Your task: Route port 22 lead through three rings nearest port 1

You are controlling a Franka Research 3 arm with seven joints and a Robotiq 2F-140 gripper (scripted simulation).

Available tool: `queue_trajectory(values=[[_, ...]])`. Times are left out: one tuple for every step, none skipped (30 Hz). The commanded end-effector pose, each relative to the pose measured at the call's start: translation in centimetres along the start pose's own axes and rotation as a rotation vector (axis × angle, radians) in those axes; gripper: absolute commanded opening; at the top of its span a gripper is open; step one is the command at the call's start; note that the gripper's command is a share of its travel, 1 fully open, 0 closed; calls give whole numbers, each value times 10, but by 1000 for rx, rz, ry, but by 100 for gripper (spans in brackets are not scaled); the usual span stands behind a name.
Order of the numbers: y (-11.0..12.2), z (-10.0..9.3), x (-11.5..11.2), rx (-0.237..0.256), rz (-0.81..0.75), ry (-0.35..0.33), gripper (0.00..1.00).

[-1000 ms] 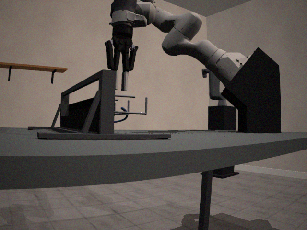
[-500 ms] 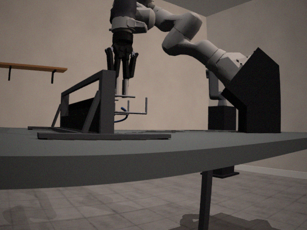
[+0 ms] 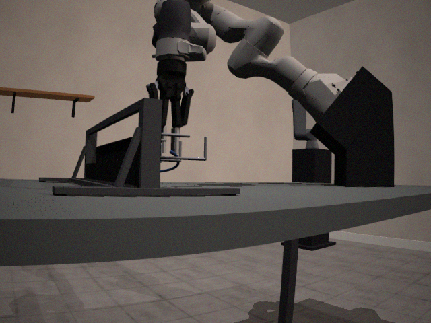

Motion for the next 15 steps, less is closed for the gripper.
queue_trajectory(values=[[4,5,1,-15,21,10,20],[4,8,1,-15,21,10,20],[4,10,2,-15,21,10,20],[4,12,2,-15,21,10,20],[4,15,2,-15,21,10,20],[4,17,2,-15,21,10,20],[4,19,2,-15,21,10,20],[4,20,2,-15,21,10,20],[4,22,2,-15,21,10,20],[4,24,2,-15,21,10,20],[4,25,2,-15,21,10,20],[4,26,2,-15,21,10,20],[4,27,2,-15,21,10,20],[4,28,2,-15,21,10,20],[4,28,2,-15,21,10,20]])
Point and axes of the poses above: the point where the finger pads meet when closed, its own z axis out along the fingers, its own y axis across the jaws, x = y × z, the point moved 8 cm from there along -z, back along the fingers, and after that the axes turned 5 degrees about -z, right-handed, at the moved point
